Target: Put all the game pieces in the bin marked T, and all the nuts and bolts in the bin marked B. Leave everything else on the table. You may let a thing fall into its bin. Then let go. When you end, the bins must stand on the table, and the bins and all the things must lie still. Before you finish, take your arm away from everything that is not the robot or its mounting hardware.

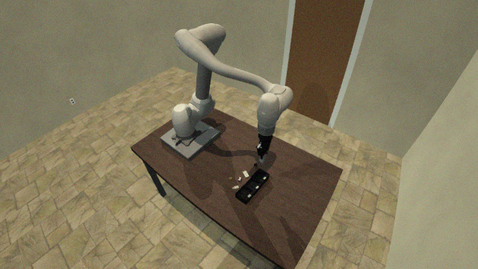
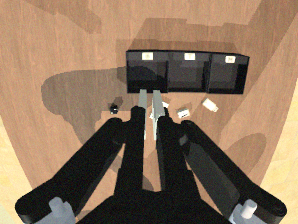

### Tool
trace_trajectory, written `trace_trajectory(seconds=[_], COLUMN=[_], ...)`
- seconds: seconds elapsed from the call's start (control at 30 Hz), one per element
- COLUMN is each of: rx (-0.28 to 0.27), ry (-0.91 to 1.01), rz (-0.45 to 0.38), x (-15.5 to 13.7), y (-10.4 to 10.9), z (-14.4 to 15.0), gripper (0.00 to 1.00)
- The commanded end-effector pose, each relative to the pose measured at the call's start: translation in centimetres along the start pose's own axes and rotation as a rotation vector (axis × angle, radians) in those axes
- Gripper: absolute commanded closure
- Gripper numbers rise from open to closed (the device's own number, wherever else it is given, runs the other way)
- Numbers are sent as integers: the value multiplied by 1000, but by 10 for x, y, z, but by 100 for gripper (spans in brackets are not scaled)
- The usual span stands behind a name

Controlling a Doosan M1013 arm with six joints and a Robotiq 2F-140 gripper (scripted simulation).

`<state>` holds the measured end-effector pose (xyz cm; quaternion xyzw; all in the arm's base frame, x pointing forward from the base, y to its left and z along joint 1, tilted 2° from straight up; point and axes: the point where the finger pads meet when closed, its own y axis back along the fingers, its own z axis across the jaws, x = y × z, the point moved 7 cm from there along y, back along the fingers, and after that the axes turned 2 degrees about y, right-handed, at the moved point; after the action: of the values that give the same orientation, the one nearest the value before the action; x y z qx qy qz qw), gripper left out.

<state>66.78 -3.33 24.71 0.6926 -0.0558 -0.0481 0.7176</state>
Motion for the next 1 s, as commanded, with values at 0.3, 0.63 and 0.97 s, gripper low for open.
trace_trajectory(seconds=[0.3, 0.63, 0.97], rx=[0, -2, -3], ry=[300, 753, 1136], rz=[0, -1, -1], x=[-29, -76, -94], y=[-33, -88, -109], z=[-24, -64, -79], gripper=[81, 81, 81])
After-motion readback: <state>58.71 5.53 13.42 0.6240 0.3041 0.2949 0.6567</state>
